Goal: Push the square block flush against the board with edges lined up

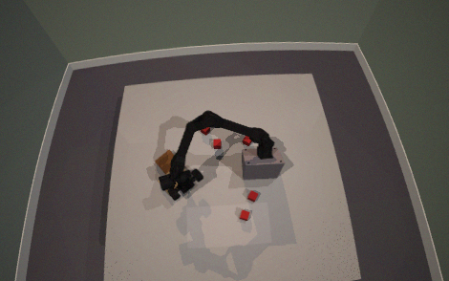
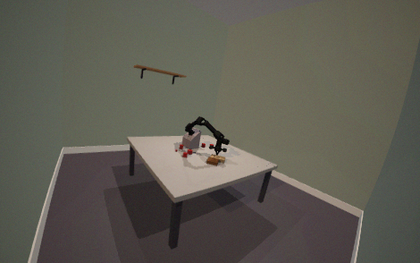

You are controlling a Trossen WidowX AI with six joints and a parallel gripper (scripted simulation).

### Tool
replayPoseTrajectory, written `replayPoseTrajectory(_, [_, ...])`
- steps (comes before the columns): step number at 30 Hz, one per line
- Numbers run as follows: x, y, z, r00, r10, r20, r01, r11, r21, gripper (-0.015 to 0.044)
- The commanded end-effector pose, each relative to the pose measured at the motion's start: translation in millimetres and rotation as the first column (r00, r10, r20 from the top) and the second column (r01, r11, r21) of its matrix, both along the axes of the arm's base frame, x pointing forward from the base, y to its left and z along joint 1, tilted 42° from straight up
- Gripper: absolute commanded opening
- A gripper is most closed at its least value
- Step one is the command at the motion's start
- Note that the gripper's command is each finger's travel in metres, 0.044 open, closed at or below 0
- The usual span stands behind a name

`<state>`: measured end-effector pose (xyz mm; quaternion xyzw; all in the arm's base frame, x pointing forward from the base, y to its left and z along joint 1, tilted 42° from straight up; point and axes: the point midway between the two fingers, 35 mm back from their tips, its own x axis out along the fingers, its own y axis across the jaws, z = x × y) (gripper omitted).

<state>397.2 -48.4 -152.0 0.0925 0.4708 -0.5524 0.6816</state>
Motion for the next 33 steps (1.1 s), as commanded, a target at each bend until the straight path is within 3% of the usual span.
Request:
replayPoseTrajectory(1, [-6, 4, -7, 1.0, -0.002, -0.008, 0.002, 1.0, 0.002, 0.0])
replayPoseTrajectory(13, [-15, 14, -15, 1.0, -0.002, -0.008, 0.002, 1.0, 0.001, 0.0])
replayPoseTrajectory(18, [-7, 46, 26, 1.0, -0.002, -0.007, 0.002, 1.0, 0.004, 0.0])
replayPoseTrajectory(23, [-7, 48, 28, 1.0, -0.002, -0.008, 0.002, 1.0, 0.004, 0.0])
replayPoseTrajectory(33, [8, 26, 47, 0.954, 0.229, -0.193, -0.225, 0.973, 0.046, 0.0])
